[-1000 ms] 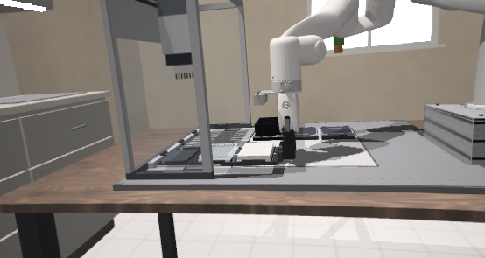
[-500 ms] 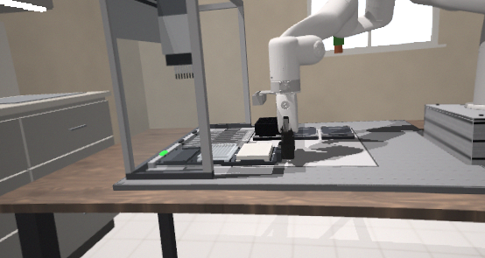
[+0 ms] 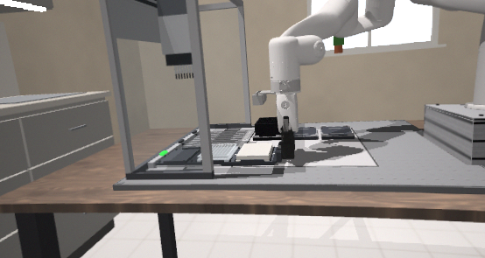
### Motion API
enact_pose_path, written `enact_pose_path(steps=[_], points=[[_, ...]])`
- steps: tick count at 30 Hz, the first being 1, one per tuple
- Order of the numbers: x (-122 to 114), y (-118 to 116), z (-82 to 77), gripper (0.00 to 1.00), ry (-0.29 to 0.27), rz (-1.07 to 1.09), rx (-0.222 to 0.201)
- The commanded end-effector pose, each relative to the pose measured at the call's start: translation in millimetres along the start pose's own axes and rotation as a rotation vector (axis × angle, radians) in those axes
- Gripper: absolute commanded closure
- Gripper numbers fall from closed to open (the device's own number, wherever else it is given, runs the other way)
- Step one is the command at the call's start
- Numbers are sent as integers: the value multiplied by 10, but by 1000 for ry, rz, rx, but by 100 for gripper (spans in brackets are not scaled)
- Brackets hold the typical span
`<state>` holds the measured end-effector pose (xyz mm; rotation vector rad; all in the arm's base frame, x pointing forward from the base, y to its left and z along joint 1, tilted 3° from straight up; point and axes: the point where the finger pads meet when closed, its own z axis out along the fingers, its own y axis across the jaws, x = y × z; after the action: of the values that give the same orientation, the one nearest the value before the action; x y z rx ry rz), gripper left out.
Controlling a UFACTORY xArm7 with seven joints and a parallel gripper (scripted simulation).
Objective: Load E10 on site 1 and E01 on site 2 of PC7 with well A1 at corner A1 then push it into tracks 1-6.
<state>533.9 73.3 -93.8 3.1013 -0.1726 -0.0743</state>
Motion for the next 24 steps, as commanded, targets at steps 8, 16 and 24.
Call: enact_pose_path(steps=[8,16,24], points=[[10,-8,-17,18,3,-1,1],[-17,-8,-17,18,3,-1,1],[-63,-8,-16,18,3,-1,1]])
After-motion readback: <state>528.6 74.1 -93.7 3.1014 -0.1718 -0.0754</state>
